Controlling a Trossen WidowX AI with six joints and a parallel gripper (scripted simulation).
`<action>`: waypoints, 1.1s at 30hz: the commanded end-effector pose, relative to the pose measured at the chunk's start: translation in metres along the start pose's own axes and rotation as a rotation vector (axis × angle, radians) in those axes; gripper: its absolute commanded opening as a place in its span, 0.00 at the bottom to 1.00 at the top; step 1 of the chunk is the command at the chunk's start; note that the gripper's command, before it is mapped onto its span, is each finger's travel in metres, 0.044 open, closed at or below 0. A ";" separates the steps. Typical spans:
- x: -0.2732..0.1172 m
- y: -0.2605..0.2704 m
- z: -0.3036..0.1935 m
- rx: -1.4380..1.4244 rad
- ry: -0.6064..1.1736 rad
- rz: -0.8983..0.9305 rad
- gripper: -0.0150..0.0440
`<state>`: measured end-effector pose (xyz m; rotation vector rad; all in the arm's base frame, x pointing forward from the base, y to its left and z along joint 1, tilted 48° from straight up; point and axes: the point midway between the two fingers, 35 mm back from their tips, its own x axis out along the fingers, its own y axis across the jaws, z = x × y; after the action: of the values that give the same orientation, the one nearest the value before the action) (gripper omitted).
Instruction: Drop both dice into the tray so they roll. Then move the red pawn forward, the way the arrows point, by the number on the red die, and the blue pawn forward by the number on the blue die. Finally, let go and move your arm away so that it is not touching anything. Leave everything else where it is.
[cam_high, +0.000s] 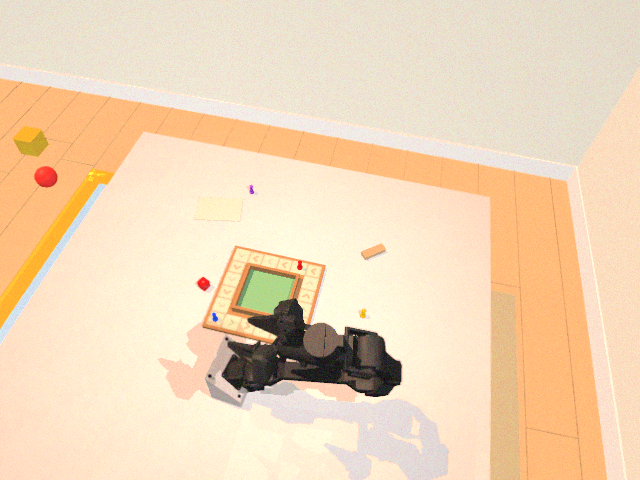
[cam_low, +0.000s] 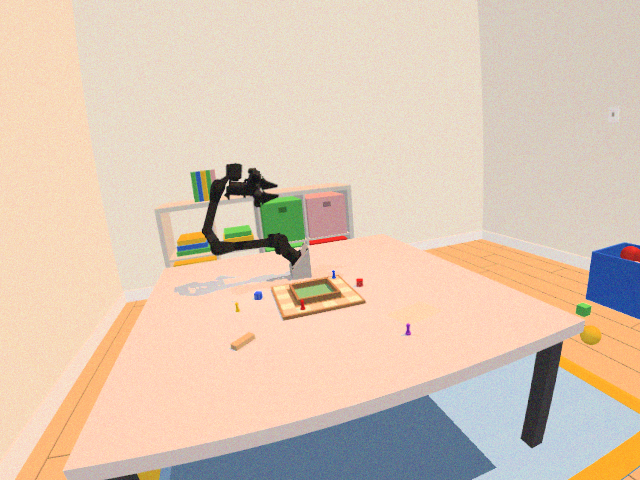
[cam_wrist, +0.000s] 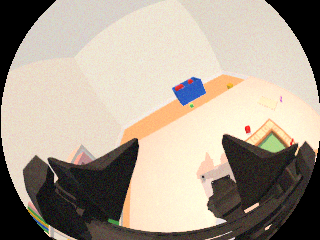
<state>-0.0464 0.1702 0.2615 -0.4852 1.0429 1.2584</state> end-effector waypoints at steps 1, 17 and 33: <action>0.001 0.000 0.001 0.003 0.001 -0.004 0.89; 0.141 -0.078 0.071 0.518 0.190 -0.565 0.72; 0.266 -0.252 0.033 0.954 0.403 -1.083 0.72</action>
<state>0.1649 0.2778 0.0286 -0.4492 1.2879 -0.1930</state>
